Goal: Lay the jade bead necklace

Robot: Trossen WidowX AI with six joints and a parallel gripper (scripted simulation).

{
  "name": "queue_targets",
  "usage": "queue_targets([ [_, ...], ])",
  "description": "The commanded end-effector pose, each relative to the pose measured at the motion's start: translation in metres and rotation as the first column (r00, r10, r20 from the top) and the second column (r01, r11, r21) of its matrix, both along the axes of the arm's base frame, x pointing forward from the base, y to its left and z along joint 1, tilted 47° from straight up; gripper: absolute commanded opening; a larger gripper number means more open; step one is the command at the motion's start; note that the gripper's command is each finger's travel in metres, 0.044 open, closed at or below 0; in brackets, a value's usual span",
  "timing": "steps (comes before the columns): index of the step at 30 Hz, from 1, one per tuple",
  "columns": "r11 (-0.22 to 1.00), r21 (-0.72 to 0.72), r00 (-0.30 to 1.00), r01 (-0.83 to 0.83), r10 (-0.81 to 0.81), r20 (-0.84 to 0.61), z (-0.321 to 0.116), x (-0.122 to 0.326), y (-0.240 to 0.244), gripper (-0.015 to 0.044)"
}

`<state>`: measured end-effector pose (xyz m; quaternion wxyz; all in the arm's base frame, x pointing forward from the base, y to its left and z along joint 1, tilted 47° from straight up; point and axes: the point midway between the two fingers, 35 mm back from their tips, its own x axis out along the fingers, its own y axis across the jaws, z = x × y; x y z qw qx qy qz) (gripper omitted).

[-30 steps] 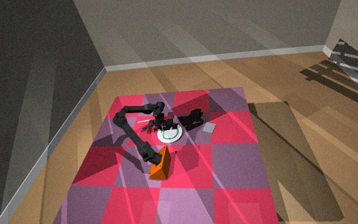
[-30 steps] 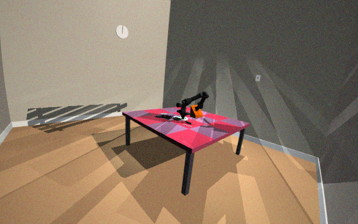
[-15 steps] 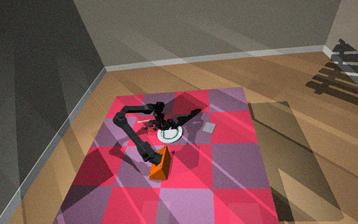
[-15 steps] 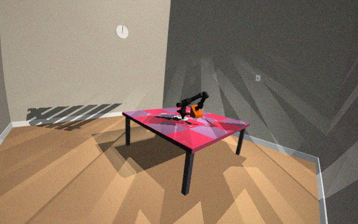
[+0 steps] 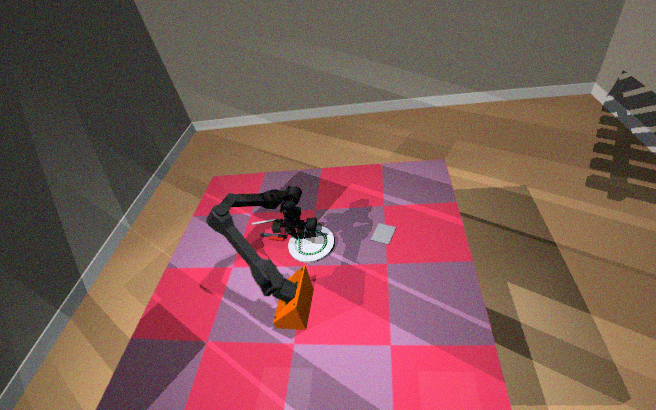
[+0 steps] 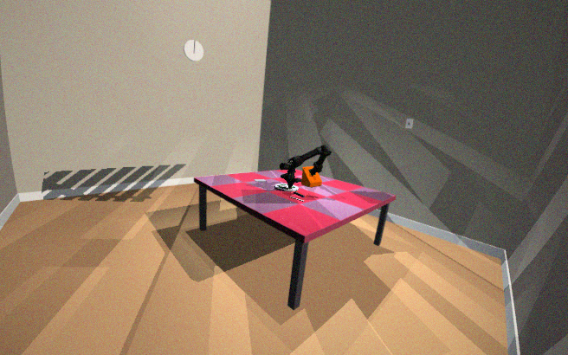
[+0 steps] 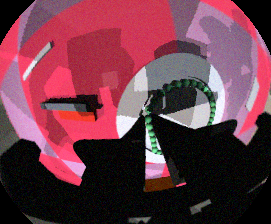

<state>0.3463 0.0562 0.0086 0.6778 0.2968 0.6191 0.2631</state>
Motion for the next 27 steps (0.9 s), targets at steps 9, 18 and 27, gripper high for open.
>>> queue_targets([
  [9,1.000,0.004,1.000,0.004,-0.004,0.000,0.0069,0.0004,-0.0017,0.0000],
  [18,1.000,-0.001,1.000,0.003,-0.003,0.004,0.0038,0.0016,0.0013,0.0026],
  [27,1.000,-0.001,1.000,0.003,-0.003,0.004,0.0038,0.0016,0.0013,0.0263],
])
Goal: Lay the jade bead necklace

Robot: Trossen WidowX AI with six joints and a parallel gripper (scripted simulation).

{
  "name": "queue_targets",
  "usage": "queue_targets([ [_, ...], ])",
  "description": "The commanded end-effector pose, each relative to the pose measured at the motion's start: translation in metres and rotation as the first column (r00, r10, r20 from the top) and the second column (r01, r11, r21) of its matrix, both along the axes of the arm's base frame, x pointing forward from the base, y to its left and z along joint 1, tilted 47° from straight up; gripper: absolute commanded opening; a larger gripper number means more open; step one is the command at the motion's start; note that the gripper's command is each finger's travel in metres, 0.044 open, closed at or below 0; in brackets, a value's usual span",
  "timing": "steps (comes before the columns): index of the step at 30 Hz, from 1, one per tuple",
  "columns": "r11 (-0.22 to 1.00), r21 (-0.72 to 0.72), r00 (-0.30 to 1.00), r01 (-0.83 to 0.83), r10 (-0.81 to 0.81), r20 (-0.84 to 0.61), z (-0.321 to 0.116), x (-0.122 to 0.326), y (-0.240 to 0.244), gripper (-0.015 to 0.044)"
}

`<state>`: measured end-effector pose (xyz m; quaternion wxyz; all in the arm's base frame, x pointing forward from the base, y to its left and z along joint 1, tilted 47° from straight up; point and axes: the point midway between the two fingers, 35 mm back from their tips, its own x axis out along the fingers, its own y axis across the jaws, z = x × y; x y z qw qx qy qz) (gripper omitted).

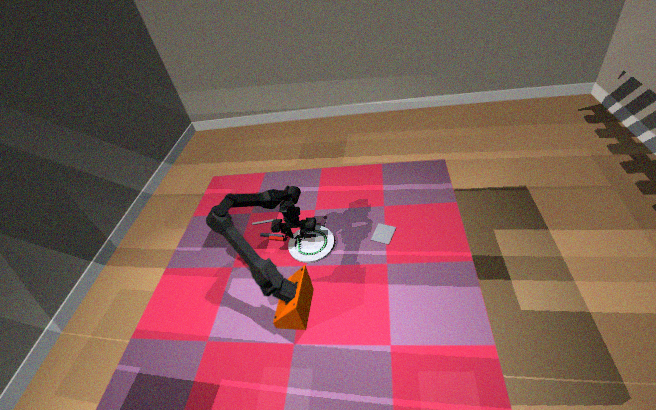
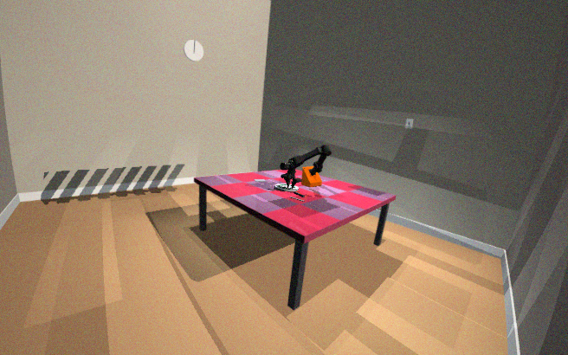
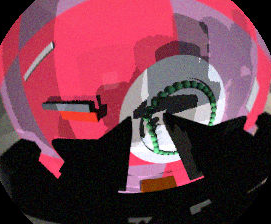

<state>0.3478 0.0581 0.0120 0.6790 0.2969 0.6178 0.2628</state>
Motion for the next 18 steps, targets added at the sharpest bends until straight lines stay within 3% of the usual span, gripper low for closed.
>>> queue_targets([
  [1,1.000,0.000,1.000,0.001,-0.001,0.001,0.0004,0.0002,-0.0006,0.0289],
  [7,1.000,0.001,1.000,0.000,0.000,-0.005,0.0010,-0.0012,-0.0010,0.0440],
  [18,1.000,0.004,1.000,0.002,-0.002,-0.003,0.0034,-0.0016,-0.0035,0.0440],
])
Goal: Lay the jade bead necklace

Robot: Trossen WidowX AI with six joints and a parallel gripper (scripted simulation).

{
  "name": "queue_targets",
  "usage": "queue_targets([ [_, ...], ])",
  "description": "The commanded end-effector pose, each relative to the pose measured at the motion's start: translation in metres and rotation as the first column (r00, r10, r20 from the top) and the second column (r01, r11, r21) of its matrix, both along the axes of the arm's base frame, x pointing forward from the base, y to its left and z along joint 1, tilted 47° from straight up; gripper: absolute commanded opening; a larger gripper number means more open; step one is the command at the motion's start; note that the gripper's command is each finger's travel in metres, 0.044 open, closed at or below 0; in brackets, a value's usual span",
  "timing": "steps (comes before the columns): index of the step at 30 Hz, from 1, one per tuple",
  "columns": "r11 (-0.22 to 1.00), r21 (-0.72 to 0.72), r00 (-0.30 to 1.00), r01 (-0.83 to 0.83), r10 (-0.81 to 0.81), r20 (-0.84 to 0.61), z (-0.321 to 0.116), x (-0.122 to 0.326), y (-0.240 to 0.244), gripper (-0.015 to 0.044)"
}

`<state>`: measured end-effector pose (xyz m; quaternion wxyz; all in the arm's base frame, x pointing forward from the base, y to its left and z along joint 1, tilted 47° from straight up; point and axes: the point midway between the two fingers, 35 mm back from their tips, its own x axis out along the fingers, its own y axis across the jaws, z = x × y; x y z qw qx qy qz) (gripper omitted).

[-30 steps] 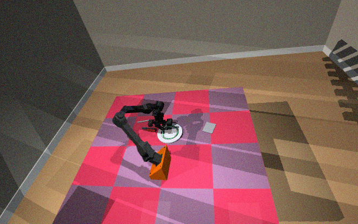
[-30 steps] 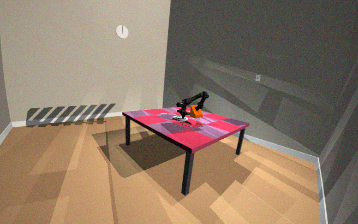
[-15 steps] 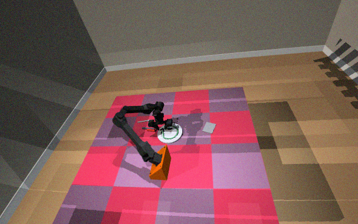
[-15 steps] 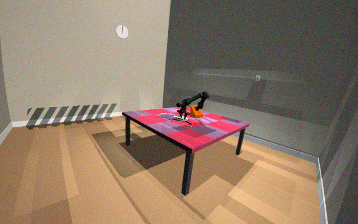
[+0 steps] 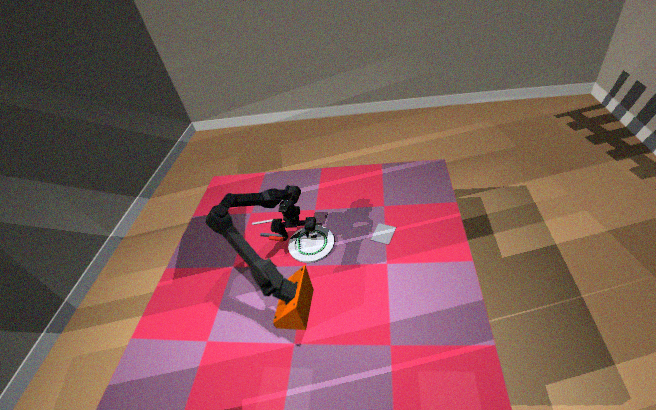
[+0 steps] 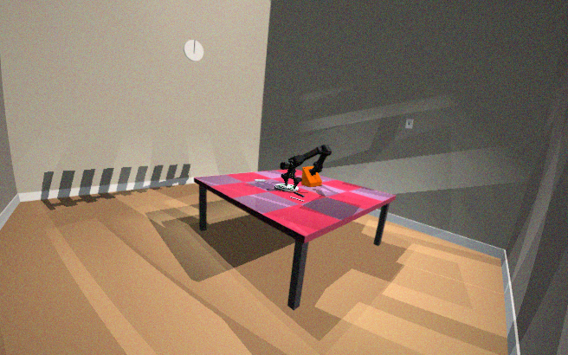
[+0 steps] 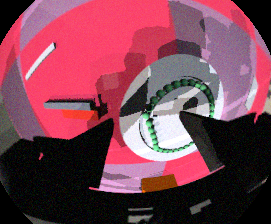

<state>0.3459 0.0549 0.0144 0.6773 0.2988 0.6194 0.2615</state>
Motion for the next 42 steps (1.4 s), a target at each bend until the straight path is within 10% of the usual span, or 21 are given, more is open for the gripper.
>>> queue_targets([
  [1,1.000,0.003,1.000,0.000,0.000,0.003,0.001,0.000,0.000,0.0440],
  [7,1.000,0.003,1.000,0.000,0.000,0.003,0.001,0.000,0.000,0.0440],
  [19,0.981,-0.046,0.959,-0.190,0.195,0.204,0.019,-0.014,-0.025,0.0125],
  [42,0.981,-0.045,0.959,-0.188,0.194,0.206,-0.001,-0.010,-0.004,0.0120],
])
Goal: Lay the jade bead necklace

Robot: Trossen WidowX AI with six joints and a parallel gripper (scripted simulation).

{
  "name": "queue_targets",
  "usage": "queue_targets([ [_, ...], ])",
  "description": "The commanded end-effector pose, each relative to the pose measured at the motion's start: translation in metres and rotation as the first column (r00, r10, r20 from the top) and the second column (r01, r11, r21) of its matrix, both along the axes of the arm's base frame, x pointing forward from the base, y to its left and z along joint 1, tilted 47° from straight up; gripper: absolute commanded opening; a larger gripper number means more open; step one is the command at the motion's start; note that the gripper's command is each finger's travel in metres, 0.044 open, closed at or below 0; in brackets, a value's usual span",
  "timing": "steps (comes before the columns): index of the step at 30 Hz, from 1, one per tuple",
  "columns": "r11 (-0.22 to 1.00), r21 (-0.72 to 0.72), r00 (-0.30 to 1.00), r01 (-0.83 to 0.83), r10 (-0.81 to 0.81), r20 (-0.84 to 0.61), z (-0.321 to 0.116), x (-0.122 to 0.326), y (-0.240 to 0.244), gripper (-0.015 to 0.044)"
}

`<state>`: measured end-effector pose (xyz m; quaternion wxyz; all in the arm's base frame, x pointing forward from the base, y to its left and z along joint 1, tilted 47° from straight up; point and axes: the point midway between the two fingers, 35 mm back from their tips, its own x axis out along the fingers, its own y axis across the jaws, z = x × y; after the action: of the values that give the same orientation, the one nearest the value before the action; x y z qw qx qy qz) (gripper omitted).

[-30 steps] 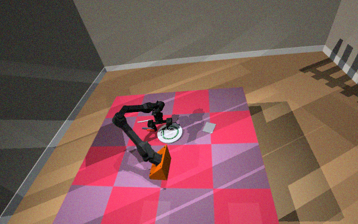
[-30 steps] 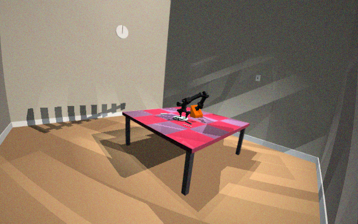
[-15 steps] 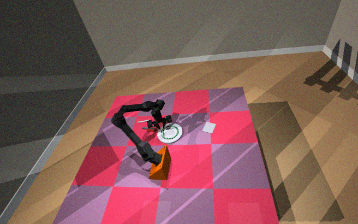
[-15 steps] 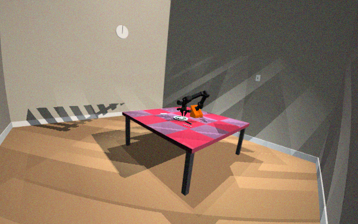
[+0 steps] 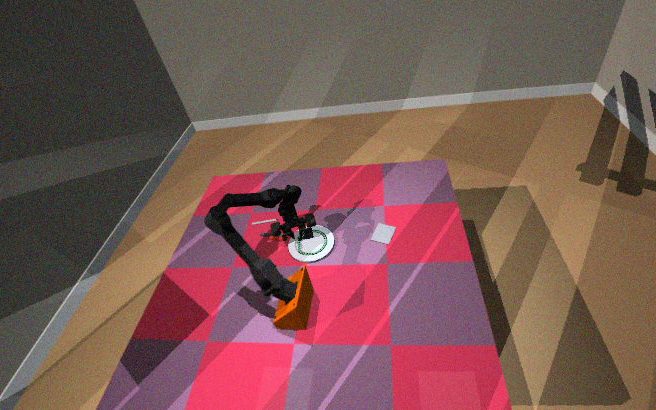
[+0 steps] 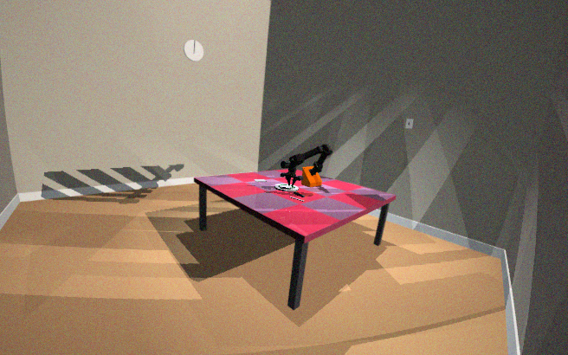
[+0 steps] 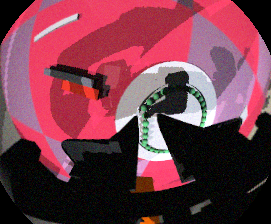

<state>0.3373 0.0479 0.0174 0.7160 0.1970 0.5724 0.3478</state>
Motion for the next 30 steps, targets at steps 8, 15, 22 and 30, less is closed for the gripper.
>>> queue_targets([
  [8,1.000,0.005,1.000,0.000,0.000,-0.008,-0.0107,-0.0012,0.0112,0.0120],
  [15,1.000,0.000,1.000,-0.003,0.003,-0.004,-0.0091,-0.0004,0.0098,0.0000],
  [22,1.000,0.000,1.000,-0.003,0.003,-0.004,-0.0091,-0.0004,0.0098,0.0000],
  [30,1.000,0.000,1.000,-0.003,0.003,-0.004,-0.0091,-0.0004,0.0098,0.0000],
])
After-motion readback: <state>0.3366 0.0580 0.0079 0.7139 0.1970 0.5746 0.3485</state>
